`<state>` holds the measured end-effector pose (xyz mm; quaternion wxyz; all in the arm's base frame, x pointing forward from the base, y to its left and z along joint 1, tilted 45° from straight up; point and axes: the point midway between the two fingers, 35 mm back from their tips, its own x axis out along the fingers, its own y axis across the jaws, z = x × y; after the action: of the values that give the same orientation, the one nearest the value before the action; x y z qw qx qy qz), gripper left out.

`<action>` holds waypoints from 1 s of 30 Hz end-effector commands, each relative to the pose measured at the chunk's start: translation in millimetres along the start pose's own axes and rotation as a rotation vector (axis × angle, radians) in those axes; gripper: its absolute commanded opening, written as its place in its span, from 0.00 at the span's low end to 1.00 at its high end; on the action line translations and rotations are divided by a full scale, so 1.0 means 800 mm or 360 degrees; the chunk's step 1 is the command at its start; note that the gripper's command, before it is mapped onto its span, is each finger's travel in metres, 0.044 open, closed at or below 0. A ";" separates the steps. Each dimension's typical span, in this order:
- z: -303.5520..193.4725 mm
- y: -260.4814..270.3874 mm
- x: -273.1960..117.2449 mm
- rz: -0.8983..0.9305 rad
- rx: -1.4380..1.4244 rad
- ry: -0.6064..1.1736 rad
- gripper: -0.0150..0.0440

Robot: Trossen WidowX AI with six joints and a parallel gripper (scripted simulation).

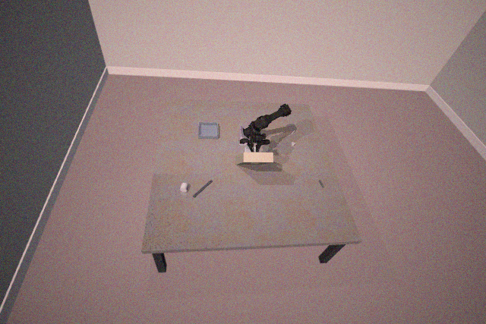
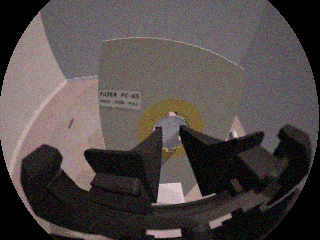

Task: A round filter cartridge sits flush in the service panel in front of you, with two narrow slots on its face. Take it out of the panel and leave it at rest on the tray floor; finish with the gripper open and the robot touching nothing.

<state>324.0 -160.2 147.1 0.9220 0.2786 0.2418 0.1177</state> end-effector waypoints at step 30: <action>-0.001 0.002 0.007 -0.0004 0.0914 0.0011 0.25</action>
<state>324.2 -160.2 147.1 0.8342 0.4820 0.2613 0.0591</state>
